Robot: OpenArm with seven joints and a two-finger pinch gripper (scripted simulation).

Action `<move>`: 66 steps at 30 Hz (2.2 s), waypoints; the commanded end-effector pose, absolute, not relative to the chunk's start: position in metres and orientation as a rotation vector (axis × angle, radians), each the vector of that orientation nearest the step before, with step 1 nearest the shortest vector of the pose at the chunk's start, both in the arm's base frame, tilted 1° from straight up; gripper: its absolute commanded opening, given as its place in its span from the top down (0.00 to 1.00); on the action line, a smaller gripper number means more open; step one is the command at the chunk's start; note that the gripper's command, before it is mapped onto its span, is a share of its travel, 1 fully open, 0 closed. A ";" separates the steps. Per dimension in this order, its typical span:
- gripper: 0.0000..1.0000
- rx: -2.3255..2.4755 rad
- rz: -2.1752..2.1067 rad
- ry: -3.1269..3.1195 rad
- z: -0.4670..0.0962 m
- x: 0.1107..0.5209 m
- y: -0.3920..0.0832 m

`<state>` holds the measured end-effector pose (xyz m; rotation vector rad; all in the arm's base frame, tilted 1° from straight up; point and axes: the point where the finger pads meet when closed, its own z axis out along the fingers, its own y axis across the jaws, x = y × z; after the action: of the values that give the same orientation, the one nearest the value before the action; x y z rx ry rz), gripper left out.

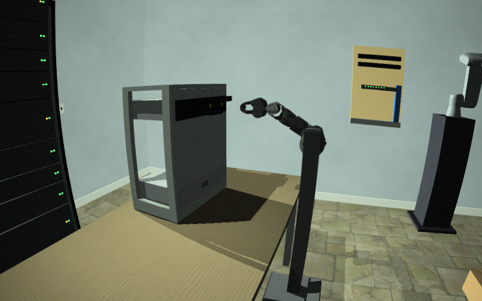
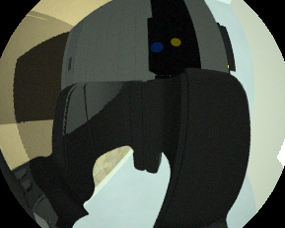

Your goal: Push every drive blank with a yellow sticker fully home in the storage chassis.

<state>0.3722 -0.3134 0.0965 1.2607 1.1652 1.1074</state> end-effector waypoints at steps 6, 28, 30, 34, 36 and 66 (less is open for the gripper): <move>1.00 1.258 1.122 1.149 0.100 0.364 -0.313; 1.00 1.259 1.122 1.148 0.098 0.326 -0.311; 1.00 1.259 1.121 1.147 0.098 0.318 -0.310; 1.00 1.260 1.120 1.147 0.097 0.298 -0.309; 1.00 1.260 1.120 1.147 0.097 0.293 -0.308; 1.00 1.261 1.118 1.146 0.095 0.232 -0.304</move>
<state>0.2337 -0.3036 0.0940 1.3158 1.1722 1.0759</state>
